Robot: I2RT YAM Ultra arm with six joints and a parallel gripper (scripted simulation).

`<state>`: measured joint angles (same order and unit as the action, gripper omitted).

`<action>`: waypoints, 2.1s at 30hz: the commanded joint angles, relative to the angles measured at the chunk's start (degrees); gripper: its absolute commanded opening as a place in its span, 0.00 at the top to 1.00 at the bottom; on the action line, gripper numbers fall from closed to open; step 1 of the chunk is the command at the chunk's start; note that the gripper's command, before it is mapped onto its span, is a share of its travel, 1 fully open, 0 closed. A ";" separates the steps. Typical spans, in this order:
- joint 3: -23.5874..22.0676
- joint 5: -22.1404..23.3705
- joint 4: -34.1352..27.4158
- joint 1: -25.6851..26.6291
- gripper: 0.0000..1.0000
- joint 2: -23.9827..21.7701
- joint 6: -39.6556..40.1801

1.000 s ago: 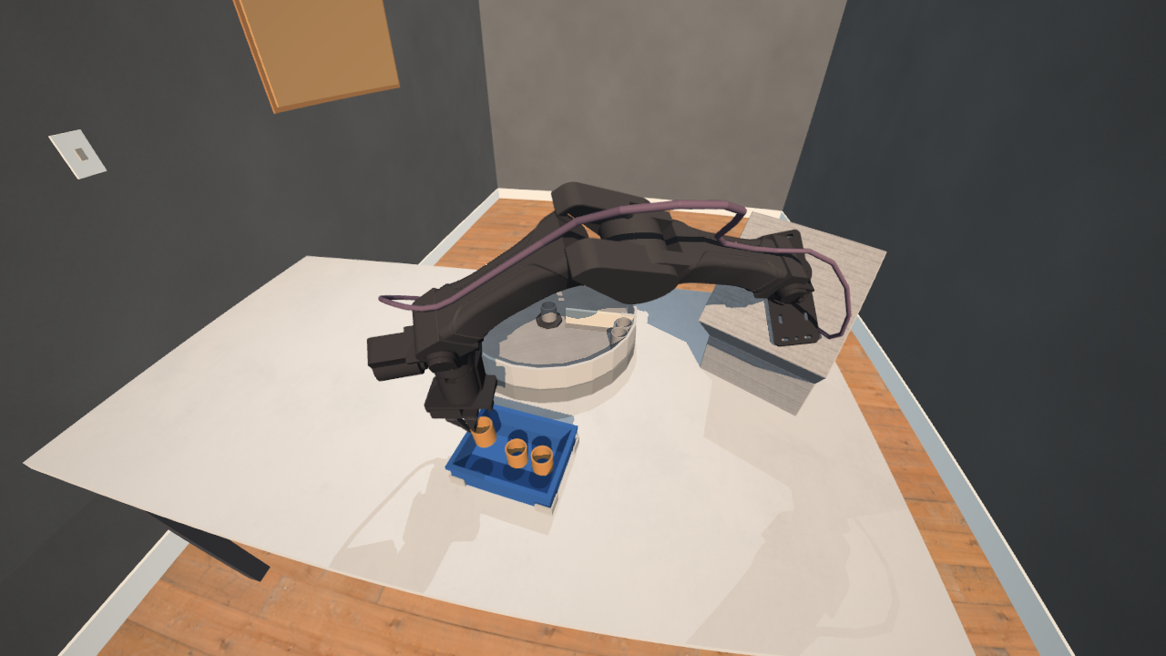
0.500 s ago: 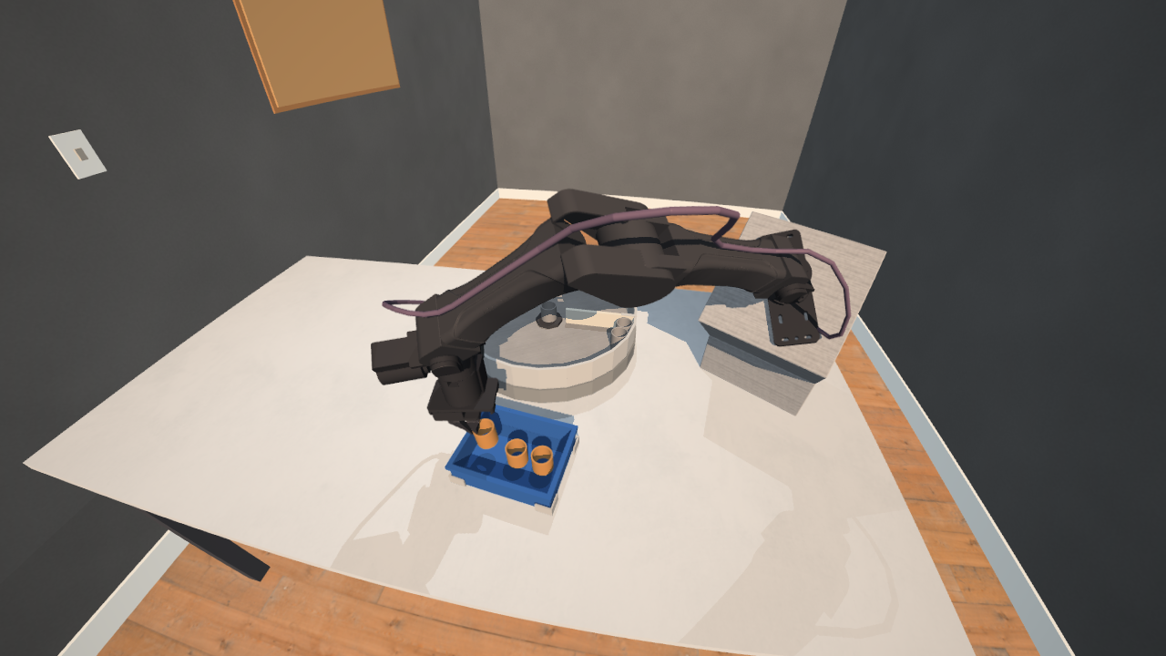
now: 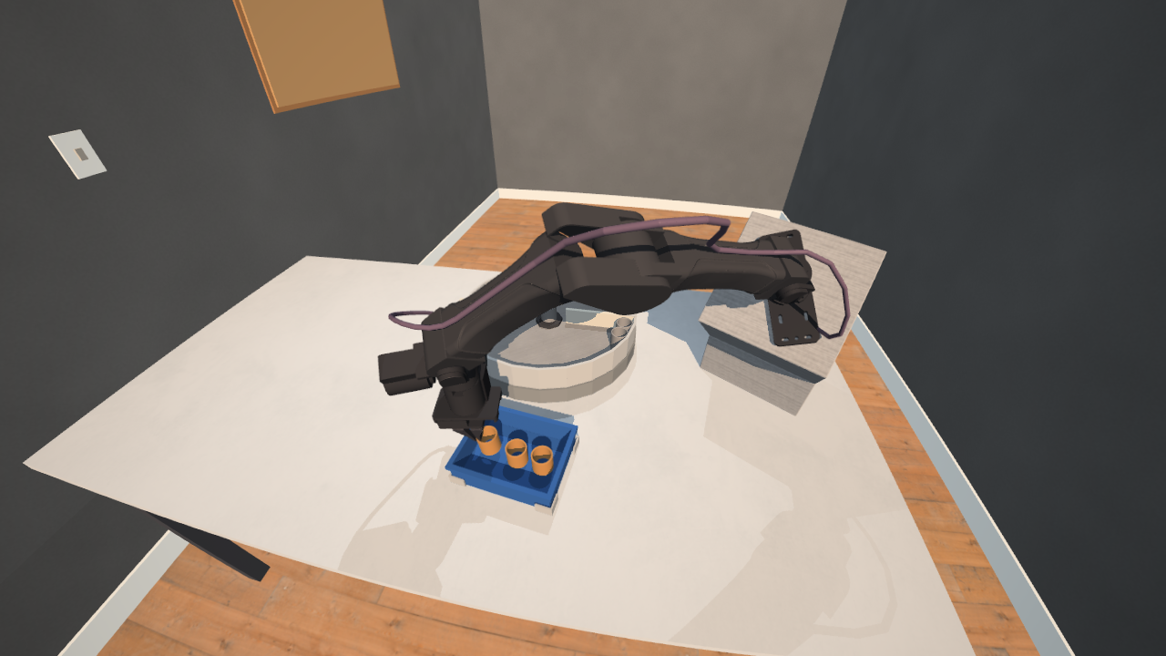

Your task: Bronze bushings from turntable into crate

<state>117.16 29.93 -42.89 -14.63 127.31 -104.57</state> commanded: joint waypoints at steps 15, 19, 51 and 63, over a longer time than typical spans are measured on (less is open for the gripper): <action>0.01 -1.03 0.91 0.29 1.00 0.28 -0.68; 0.01 -1.03 0.91 0.29 1.00 0.28 -0.68; -1.58 -1.35 2.31 -0.86 1.00 0.12 -1.24; -0.39 -1.44 1.91 0.14 1.00 0.06 -1.30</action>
<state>116.33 29.19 -40.99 -15.75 127.66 -105.47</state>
